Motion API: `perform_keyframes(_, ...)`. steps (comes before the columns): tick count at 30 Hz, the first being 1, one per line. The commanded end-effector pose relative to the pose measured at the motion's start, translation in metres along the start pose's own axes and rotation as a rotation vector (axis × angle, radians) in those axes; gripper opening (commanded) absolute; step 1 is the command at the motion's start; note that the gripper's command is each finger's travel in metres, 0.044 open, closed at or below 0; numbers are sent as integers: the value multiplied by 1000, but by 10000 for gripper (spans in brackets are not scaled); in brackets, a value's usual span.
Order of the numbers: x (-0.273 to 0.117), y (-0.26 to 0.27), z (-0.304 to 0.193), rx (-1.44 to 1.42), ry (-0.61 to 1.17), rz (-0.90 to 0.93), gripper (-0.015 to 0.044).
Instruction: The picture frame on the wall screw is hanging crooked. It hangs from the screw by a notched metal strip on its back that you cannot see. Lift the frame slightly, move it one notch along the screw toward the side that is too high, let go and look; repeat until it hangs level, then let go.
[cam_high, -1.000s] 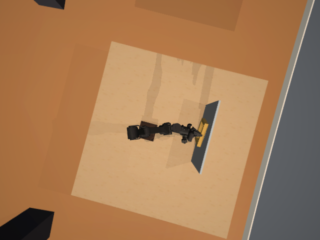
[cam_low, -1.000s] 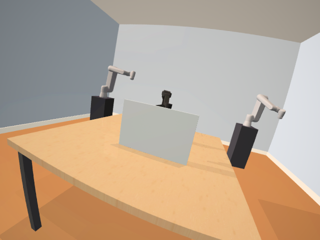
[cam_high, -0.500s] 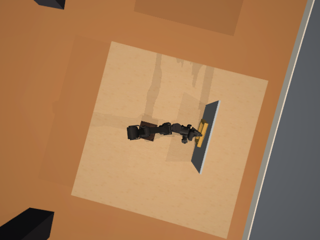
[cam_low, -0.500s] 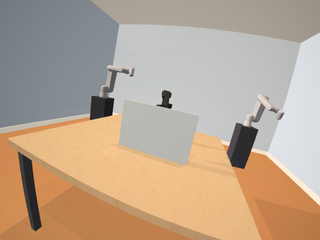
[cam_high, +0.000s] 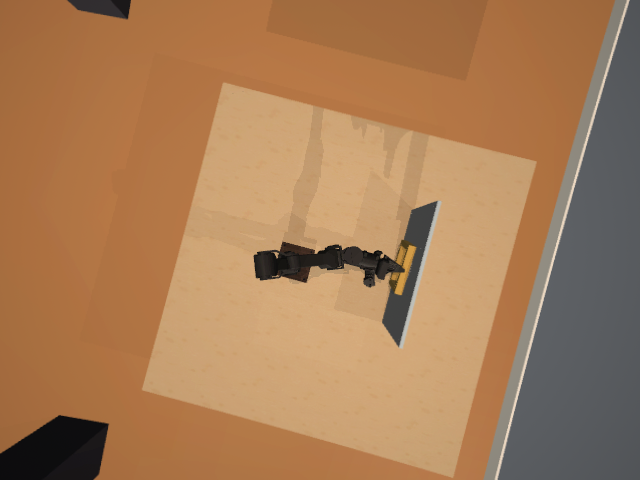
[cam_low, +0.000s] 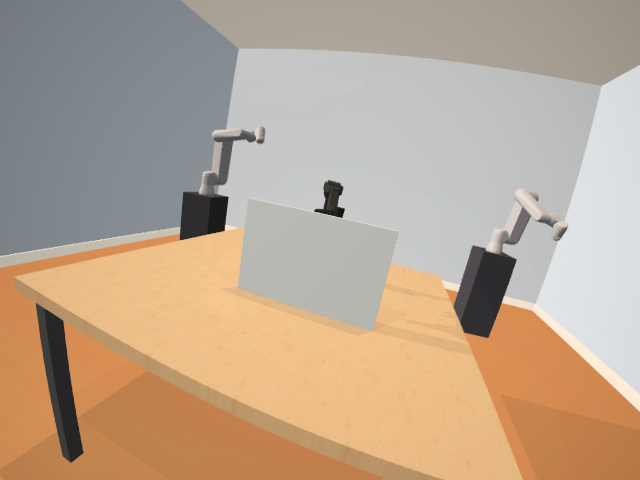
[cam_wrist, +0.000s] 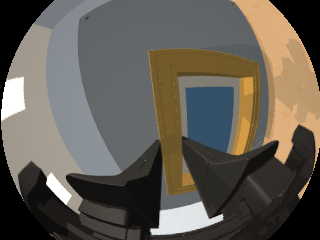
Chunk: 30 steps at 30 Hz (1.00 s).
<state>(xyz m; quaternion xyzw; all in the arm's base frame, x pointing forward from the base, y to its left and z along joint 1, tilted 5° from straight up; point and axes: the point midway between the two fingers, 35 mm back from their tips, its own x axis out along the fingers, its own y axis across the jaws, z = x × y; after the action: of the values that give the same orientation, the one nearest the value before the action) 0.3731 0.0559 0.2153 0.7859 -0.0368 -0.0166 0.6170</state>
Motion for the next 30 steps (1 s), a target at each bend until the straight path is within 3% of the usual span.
perform_keyframes(1, 0, 0, 0, -15, -1, -1, 0)
perform_keyframes(29, 0, 0, 0, -167, -2, -1, 0)
perform_keyframes(30, 0, 0, 0, -151, 0, 0, 26)
